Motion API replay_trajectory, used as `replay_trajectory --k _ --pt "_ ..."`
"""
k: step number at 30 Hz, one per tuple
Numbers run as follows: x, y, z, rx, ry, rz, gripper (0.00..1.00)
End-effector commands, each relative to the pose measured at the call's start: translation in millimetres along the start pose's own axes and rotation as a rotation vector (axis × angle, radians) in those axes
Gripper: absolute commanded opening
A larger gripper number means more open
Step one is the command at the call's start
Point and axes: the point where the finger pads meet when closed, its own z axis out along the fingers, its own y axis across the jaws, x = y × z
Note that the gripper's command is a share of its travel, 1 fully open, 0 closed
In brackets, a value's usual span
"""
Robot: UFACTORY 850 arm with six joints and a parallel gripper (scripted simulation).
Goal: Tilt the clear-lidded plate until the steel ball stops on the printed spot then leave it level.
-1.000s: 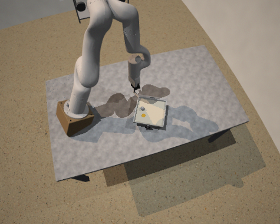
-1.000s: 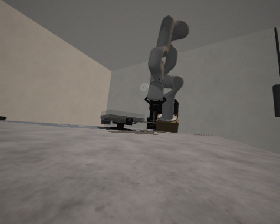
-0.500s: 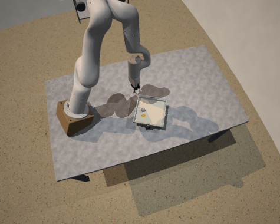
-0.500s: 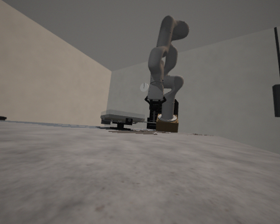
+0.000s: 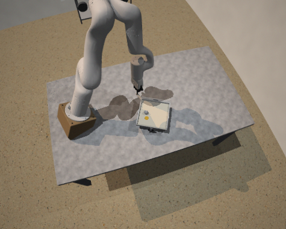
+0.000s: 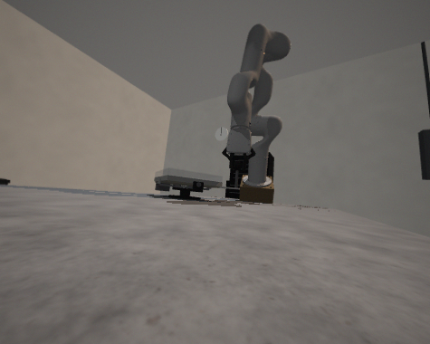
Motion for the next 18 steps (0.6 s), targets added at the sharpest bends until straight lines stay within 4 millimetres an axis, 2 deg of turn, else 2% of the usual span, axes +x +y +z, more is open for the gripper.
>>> replay_trajectory --k 1,18 --pt "-0.7 0.1 0.1 -0.001 -0.001 0.000 0.00" --pt "-0.5 1.1 -2.1 -0.001 -0.001 0.000 0.00"
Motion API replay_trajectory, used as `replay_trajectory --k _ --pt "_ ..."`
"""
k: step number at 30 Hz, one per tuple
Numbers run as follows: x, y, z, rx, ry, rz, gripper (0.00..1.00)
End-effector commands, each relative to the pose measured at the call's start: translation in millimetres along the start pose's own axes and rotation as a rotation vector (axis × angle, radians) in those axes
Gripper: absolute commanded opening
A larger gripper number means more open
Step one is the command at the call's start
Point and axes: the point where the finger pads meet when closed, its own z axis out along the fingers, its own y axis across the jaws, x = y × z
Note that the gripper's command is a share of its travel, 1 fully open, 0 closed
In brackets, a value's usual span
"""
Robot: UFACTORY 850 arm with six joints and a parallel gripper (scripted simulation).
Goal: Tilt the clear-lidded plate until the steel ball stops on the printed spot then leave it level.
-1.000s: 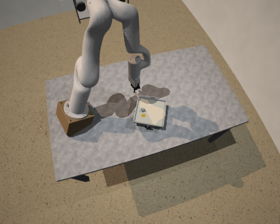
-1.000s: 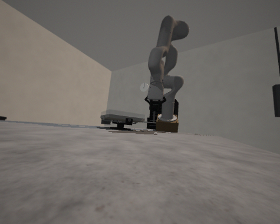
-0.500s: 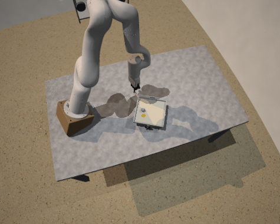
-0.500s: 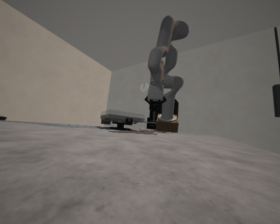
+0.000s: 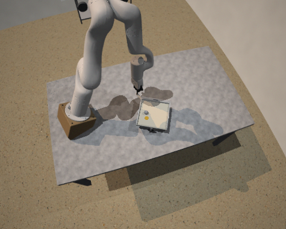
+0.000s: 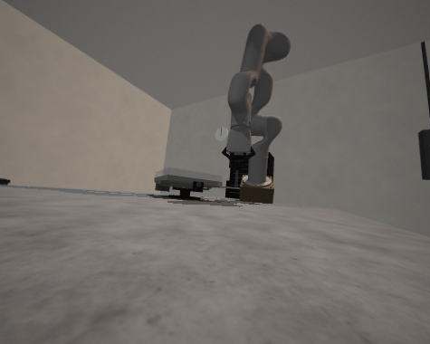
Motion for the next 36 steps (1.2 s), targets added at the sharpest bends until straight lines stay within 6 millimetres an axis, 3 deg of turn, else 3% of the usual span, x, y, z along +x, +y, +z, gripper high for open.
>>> replay_trajectory --k 1,36 --pt "0.3 0.4 -0.3 -0.001 0.000 0.000 0.00" --pt "3.5 0.9 -1.6 -0.001 0.000 0.000 0.00"
